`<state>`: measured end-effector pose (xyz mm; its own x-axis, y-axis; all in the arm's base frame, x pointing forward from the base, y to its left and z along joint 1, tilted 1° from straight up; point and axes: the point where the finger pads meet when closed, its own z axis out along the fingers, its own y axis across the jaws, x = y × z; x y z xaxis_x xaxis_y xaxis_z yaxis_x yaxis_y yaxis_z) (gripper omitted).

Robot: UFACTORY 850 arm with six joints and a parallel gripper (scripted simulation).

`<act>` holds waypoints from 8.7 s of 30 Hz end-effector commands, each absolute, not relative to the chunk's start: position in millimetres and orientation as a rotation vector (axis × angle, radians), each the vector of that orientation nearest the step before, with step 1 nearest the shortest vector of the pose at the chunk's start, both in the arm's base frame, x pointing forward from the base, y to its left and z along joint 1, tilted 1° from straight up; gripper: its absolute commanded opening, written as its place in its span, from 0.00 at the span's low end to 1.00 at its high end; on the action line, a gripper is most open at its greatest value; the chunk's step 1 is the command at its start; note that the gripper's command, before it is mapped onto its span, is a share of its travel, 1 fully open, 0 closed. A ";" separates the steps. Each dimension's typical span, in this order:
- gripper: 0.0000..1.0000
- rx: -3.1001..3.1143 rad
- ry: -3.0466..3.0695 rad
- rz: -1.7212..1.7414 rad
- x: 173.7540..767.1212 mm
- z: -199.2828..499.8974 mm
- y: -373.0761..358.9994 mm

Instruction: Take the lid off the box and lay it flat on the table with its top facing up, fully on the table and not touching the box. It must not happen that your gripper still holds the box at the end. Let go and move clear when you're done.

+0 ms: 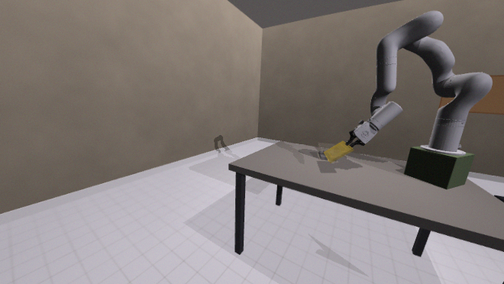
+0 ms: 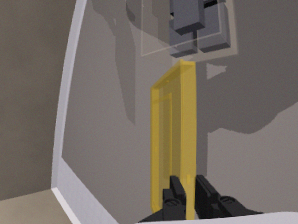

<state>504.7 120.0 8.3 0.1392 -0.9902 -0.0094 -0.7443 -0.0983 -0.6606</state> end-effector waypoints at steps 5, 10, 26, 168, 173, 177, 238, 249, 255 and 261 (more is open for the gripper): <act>0.00 -1.900 1.657 -0.616 505.4 -1.9 120.2; 0.00 -1.900 1.657 -0.616 505.5 -6.1 120.3; 0.00 -1.900 1.657 -0.616 505.6 -14.3 120.4; 0.00 -1.555 1.361 -0.913 470.9 -127.6 116.5; 0.00 -1.555 1.361 -0.913 470.9 -127.6 116.5; 0.00 -1.555 1.361 -0.913 470.9 -127.6 116.5; 0.48 -1.555 1.361 -0.913 474.6 -118.3 116.9; 0.48 -1.555 1.361 -0.913 474.6 -118.3 116.9; 0.48 -1.555 1.361 -0.913 474.6 -118.3 116.9; 0.48 -1.555 1.361 -0.913 474.6 -118.3 116.9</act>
<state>474.3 116.9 -118.8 0.1393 -0.9902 -0.0101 -0.3669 -0.0422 -0.9293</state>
